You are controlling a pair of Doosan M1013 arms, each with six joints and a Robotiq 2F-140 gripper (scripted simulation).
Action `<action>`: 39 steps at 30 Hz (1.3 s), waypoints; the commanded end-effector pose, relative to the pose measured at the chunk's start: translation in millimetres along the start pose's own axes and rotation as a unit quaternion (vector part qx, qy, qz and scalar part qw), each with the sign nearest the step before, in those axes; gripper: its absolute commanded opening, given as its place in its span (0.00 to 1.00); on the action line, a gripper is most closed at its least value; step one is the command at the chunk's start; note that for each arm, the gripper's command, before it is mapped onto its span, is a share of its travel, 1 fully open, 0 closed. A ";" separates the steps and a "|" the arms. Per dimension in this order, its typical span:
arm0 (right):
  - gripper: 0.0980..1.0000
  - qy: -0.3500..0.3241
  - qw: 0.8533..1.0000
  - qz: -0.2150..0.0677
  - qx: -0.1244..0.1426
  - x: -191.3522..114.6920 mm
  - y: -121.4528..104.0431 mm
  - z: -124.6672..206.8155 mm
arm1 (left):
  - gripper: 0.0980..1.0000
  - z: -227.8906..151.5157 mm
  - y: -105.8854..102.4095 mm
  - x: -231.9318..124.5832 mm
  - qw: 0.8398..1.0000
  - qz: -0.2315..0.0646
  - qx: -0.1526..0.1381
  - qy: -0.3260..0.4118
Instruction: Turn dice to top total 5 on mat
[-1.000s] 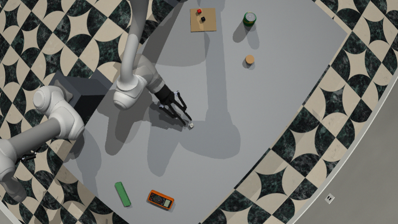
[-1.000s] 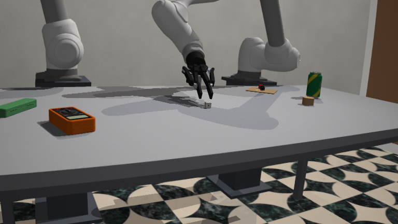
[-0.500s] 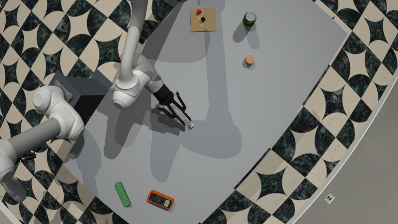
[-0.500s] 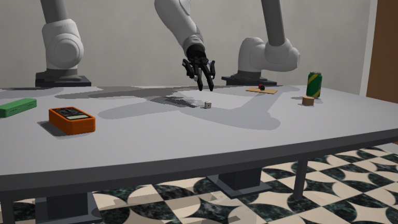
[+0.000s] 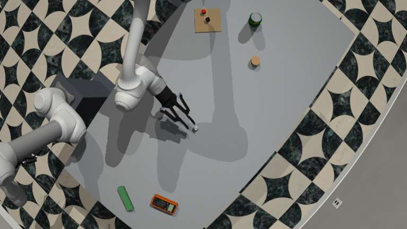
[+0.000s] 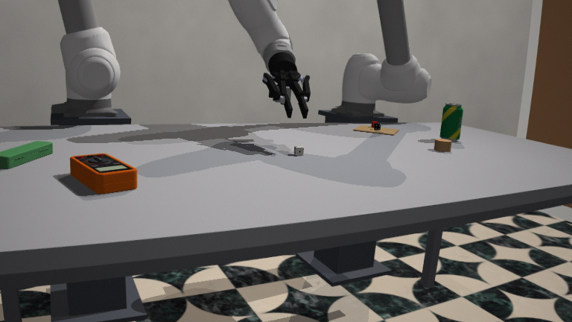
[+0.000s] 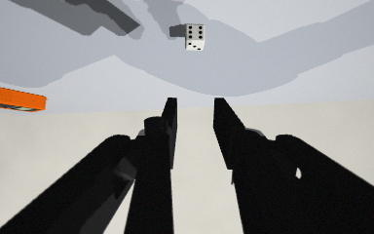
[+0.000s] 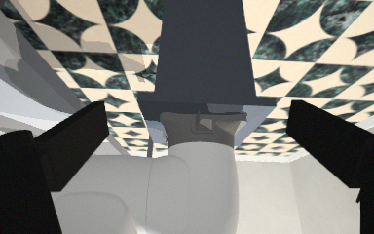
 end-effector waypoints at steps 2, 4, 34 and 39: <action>1.00 0.000 1.000 0.000 0.000 -0.1 0.5 -0.1 | 0.21 7.0 -8.8 -12.9 1.000 -0.001 -0.020 0.004; 1.00 0.000 1.000 0.000 0.000 -0.1 0.5 -0.1 | 0.21 7.0 -8.8 -12.9 1.000 -0.001 -0.020 0.004; 1.00 0.000 1.000 0.000 0.000 -0.1 0.5 -0.1 | 0.21 67.9 -83.0 -72.2 0.922 0.334 -0.195 0.035; 1.00 0.000 1.000 0.000 0.000 -0.1 0.5 -0.1 | 0.21 58.7 -80.9 -73.2 0.911 0.372 -0.173 0.032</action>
Point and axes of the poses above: on each arm, the point where the finger pads meet when closed, its own y axis back along the fingers, its own z axis across the jaws, x = y × z, the point moved 3 cm from there along y, back along the fingers
